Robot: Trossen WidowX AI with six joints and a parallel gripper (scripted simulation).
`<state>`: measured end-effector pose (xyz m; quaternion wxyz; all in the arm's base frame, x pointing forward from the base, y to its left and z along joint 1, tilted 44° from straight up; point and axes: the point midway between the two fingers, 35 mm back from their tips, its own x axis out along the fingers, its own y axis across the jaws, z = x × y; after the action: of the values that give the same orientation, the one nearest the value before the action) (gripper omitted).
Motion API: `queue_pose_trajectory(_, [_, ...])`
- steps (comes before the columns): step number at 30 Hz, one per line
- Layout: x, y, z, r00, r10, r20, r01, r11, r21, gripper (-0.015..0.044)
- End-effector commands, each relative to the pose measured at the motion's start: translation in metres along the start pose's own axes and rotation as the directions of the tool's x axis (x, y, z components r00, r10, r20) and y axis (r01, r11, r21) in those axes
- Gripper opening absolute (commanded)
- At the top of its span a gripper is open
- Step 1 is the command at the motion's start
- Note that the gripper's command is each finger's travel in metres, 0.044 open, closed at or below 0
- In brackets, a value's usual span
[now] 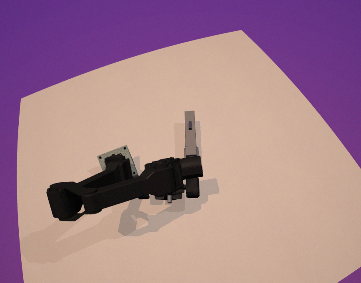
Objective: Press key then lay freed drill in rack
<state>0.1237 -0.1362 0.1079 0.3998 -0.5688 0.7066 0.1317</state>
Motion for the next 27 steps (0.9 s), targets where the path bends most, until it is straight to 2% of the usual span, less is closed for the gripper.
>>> queue_pose_trajectory(1, [0.0060, 0.0017, 0.0012, 1.000, -0.002, 0.004, 0.002, 1.000, -0.002, 0.0000])
queue_pose_trajectory(27, [0.0089, 0.0056, 0.0046, 1.000, -0.001, 0.004, 0.001, 1.000, -0.003, 0.0000])
